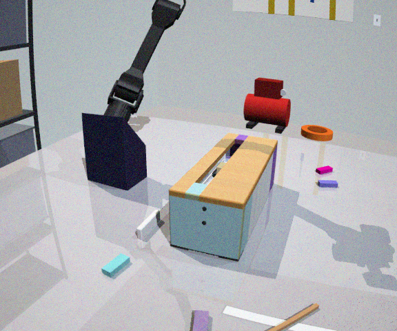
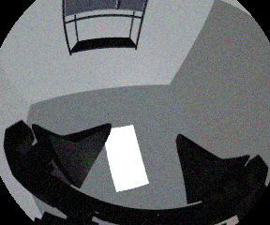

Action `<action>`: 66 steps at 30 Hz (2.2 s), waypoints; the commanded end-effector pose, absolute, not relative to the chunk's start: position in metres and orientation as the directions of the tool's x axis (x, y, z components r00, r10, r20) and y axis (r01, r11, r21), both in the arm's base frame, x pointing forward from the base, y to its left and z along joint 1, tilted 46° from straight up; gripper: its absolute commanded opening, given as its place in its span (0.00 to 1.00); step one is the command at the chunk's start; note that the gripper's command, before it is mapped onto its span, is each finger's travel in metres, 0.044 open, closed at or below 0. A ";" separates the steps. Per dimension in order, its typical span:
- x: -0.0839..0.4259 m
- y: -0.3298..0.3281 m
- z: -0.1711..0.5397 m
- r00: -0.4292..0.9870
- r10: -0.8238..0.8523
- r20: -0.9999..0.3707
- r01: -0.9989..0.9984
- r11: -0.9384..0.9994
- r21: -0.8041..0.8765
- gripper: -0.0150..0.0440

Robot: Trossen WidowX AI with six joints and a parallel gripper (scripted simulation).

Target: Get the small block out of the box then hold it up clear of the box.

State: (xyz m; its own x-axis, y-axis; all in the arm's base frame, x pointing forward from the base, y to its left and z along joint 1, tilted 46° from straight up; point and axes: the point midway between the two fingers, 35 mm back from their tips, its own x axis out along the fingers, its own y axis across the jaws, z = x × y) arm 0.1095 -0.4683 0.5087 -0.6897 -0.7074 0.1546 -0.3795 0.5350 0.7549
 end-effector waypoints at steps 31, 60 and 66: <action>0.368 -0.384 0.297 0.336 -0.874 -0.351 0.929 0.368 -0.029 0.93; 0.354 -0.101 0.096 0.350 0.062 -0.935 -0.735 0.637 -0.233 0.93; 0.316 -0.042 0.076 0.211 0.270 -0.939 -0.936 0.333 -0.115 0.93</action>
State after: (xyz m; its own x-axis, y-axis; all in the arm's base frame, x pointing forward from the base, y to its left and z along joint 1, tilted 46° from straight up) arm 0.3519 -0.0960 0.0933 0.3371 0.0788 -0.9382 -0.7614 0.6089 -0.2224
